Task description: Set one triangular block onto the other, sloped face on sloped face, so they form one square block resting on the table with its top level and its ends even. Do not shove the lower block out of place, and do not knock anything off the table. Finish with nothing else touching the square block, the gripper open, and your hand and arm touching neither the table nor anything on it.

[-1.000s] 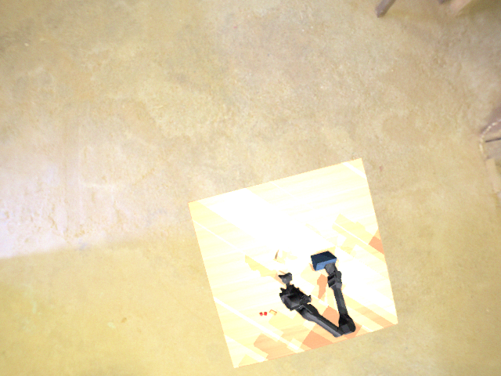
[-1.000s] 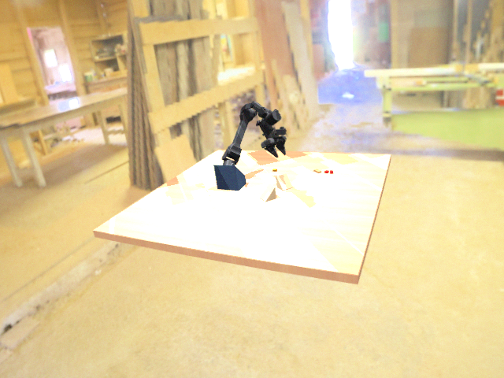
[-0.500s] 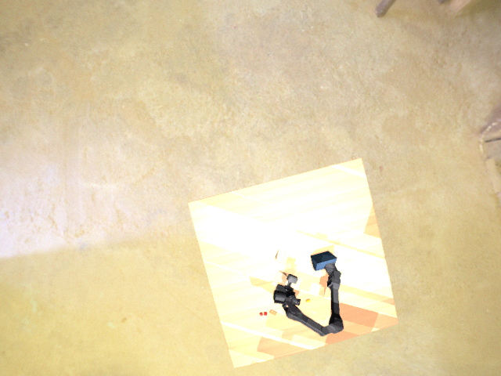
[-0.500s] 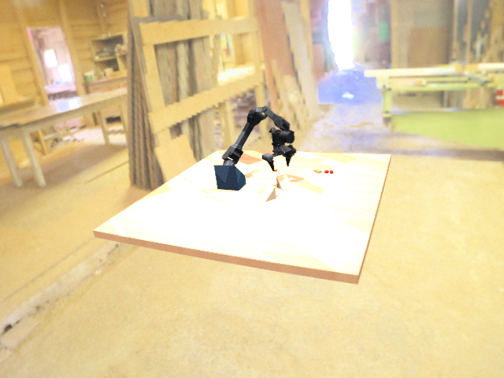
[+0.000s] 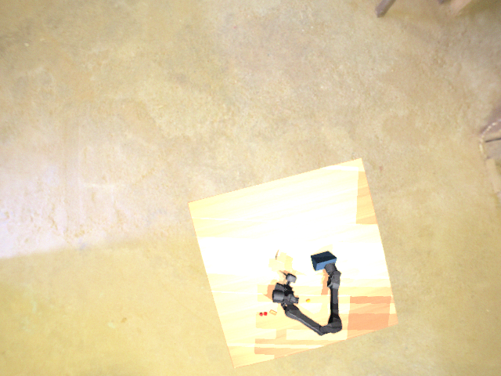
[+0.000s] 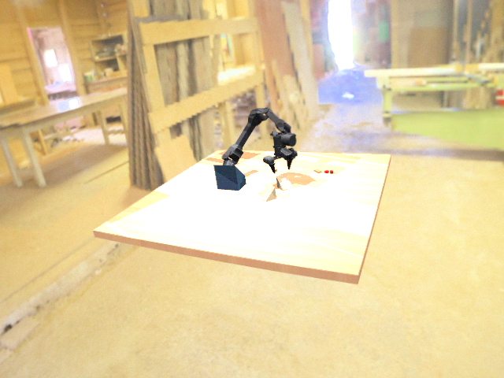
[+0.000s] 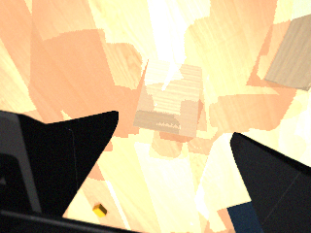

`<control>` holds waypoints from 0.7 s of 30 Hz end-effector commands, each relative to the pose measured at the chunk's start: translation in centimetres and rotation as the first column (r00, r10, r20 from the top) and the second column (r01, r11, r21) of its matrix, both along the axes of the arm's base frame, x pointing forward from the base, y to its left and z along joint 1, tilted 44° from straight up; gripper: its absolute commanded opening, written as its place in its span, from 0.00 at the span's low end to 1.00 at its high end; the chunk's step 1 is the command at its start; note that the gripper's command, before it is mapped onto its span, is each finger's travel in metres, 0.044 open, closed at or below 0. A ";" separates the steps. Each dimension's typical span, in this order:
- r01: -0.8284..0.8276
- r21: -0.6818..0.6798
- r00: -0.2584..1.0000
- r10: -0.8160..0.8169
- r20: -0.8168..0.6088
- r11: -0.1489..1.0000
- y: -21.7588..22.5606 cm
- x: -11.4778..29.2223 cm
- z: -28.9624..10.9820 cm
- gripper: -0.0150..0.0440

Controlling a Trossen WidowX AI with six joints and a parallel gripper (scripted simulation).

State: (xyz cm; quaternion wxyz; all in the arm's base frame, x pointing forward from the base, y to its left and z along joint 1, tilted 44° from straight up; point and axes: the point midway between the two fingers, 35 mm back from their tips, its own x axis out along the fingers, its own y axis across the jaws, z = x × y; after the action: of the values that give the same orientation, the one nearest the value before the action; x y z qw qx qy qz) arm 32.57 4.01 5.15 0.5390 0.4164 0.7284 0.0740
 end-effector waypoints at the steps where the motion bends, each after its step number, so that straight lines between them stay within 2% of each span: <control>1: 0.002 0.004 1.000 -0.002 -0.011 1.000 0.6 -0.1 -0.7 1.00; 21: 0.002 0.003 1.000 -0.002 -0.010 1.000 2.8 0.0 -2.9 1.00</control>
State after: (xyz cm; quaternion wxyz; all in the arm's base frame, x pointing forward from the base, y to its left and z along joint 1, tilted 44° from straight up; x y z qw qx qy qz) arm 32.77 6.39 2.75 0.5393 0.4164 0.7283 0.0737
